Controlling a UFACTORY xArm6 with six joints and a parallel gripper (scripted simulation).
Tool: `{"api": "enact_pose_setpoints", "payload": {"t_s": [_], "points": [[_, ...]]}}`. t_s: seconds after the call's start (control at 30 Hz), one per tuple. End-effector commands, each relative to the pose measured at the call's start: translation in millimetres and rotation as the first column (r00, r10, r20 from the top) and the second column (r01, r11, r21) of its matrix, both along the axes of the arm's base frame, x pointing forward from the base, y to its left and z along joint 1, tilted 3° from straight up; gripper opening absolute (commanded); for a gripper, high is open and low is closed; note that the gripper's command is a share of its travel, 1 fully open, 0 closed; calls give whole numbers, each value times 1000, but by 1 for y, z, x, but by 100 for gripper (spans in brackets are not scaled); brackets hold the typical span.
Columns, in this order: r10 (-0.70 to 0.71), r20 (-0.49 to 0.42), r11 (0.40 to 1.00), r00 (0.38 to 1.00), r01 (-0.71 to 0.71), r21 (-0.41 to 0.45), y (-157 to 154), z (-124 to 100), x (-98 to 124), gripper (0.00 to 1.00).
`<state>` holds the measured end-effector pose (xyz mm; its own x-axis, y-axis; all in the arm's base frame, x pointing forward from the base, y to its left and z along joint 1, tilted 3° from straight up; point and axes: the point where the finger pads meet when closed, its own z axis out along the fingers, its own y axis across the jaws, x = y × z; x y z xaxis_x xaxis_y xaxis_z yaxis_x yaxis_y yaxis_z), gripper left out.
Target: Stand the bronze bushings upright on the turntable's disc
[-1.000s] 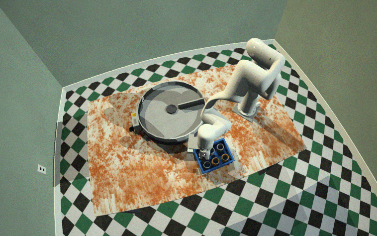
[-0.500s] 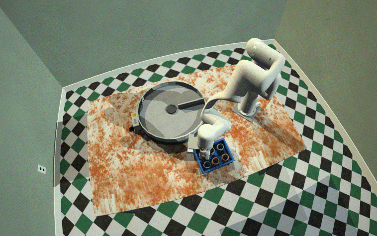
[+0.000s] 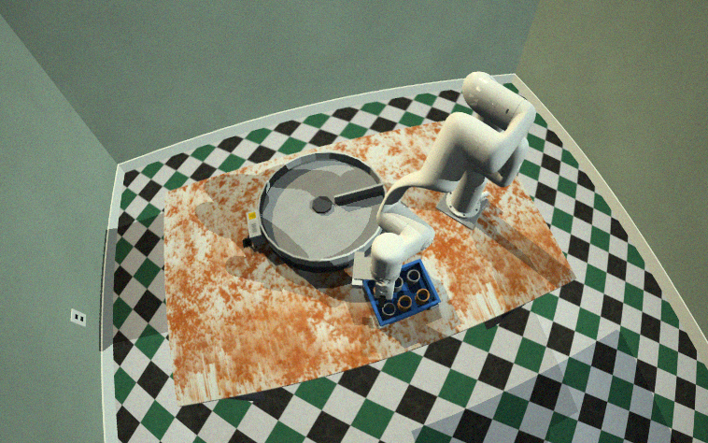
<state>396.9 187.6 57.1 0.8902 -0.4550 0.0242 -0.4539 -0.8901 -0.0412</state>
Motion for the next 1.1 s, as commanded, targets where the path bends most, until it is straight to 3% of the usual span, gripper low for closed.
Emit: {"api": "enact_pose_setpoints", "payload": {"t_s": [0.0, 0.77, 1.07], "points": [[0, 3, 1000, 1000, 0, 1, 1, 1, 1, 0], [0, 3, 1000, 1000, 0, 1, 1, 2, 1, 0], [0, 3, 1000, 1000, 0, 1, 0, 14, 1, 0]]}}
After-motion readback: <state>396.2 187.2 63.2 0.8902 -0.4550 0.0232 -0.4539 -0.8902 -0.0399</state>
